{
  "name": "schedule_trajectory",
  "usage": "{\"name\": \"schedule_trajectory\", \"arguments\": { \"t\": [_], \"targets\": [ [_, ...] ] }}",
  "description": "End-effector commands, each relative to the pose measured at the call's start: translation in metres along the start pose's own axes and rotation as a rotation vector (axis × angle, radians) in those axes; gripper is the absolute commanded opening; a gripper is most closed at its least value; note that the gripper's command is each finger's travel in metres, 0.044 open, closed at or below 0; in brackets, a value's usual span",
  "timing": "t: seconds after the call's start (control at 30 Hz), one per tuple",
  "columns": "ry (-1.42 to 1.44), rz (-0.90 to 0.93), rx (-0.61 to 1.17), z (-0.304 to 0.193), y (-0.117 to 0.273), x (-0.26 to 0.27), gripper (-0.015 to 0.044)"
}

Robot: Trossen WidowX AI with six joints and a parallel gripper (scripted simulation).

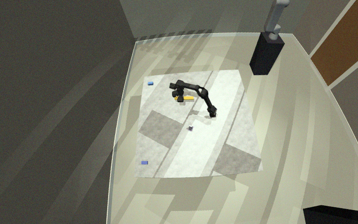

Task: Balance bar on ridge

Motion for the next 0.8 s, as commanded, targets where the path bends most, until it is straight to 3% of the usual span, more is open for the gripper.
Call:
{"name": "schedule_trajectory", "arguments": {
  "t": [0.0,0.77],
  "targets": [
    [0.054,0.003,-0.006,0.004,0.003,0.015,0.0],
    [0.367,0.009,-0.009,0.018,0.004,0.105,0.0]
  ]
}}
Point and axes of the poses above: the point midway between the two fingers, 35 mm back from their tips, its own y axis back along the fingers, its own x axis across the jaws, z = x × y, the point moved 8 cm from there along y, back along the fingers, and after that the axes turned 5 degrees about y, right-handed, at the moved point
